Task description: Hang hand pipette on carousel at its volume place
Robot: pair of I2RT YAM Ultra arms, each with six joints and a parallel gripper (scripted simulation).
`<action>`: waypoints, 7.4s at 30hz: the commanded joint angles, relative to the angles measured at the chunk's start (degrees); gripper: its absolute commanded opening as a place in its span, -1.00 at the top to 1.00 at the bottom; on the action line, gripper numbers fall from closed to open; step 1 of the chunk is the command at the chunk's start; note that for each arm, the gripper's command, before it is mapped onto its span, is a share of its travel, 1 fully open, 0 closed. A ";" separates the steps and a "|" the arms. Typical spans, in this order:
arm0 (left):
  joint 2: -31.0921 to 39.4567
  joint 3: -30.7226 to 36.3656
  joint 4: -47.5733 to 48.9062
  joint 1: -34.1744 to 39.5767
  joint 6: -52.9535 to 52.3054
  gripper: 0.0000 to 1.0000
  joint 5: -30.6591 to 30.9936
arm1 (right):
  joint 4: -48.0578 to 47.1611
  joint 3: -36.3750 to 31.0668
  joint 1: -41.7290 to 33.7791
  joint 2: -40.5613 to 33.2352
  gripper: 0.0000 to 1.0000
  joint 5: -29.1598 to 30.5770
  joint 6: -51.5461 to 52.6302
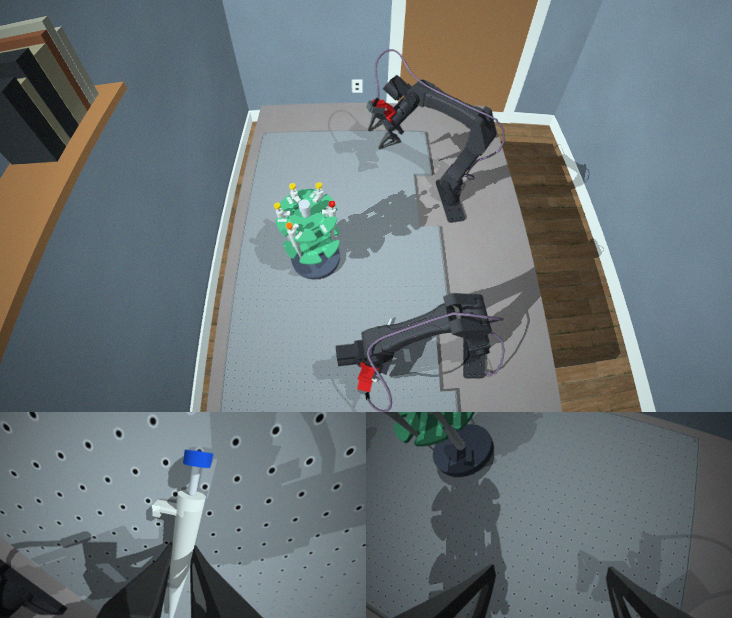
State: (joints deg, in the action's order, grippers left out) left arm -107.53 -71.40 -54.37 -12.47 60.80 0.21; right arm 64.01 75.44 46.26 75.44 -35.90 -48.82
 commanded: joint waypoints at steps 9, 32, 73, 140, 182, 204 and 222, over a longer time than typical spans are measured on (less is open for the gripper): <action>1.15 -1.01 1.04 0.72 0.25 0.77 -0.68 | -0.82 1.40 0.48 0.01 -1.00 -1.21 -0.28; 1.15 -1.01 1.04 0.72 0.25 0.77 -0.68 | -0.82 1.40 0.48 0.01 -1.00 -1.21 -0.28; 4.77 -8.93 -10.96 0.72 0.23 0.77 -0.68 | -0.82 1.40 0.48 0.01 -1.00 -1.21 -0.28; 9.03 -13.16 -22.06 10.22 9.90 0.77 -0.52 | -0.82 1.40 0.48 0.01 -1.00 -1.21 -0.28; 10.18 -15.24 -22.71 27.87 7.85 0.77 -0.86 | -0.82 1.40 0.48 0.01 -1.00 -1.21 -0.28; 10.18 -15.26 -22.72 27.84 -18.81 0.77 -0.80 | -0.82 1.40 0.48 0.01 -1.00 -1.21 -0.28; 10.19 -15.26 -22.72 27.90 -43.08 0.77 -0.83 | -0.82 1.40 0.48 0.01 -1.00 -1.21 -0.28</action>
State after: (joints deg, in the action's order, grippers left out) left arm -99.57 -84.47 -76.05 15.42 22.52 0.03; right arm 64.01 75.44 46.26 75.44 -35.90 -48.82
